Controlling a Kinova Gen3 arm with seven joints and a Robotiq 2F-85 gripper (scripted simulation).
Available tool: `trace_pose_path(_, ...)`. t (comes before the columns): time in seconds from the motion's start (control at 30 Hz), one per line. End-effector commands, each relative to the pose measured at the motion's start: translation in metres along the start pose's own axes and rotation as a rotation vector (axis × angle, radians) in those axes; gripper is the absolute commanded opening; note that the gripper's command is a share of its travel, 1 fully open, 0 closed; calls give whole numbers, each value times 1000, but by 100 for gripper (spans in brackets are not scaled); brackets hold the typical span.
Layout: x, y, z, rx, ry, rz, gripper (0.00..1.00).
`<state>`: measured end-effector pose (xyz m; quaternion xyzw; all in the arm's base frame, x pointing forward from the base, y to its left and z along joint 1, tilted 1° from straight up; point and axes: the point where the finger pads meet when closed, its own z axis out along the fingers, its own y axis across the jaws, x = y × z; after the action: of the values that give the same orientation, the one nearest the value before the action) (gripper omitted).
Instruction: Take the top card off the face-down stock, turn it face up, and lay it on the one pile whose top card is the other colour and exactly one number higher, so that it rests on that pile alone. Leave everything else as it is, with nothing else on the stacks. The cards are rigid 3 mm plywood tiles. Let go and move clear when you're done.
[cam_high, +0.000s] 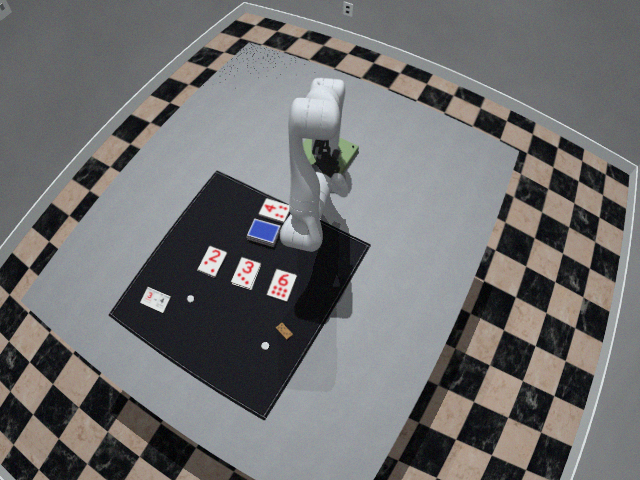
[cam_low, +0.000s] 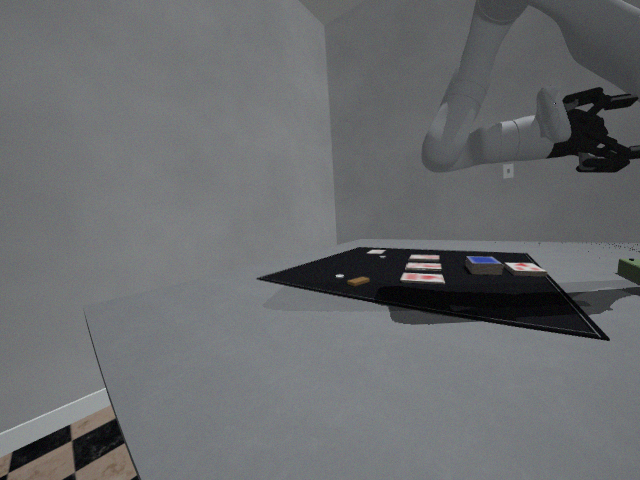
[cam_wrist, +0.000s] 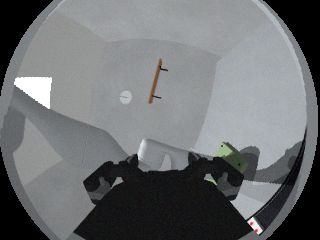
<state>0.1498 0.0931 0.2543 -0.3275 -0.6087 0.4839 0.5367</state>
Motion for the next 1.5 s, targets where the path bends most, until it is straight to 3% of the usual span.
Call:
trace_pose_path(0.0,0,0,0,-1,0,0,100)
trace_pose_path(0.63,0,0,0,-2,0,0,100)
trace_pose_path(0.87,-3,5,1,-33,-2,0,100)
trace_pose_path(1.13,-11,20,2,-115,-8,2,100)
trace_pose_path(1.3,-22,40,0,-230,-16,6,100)
trace_pose_path(1.47,-37,65,-7,-382,-29,16,100)
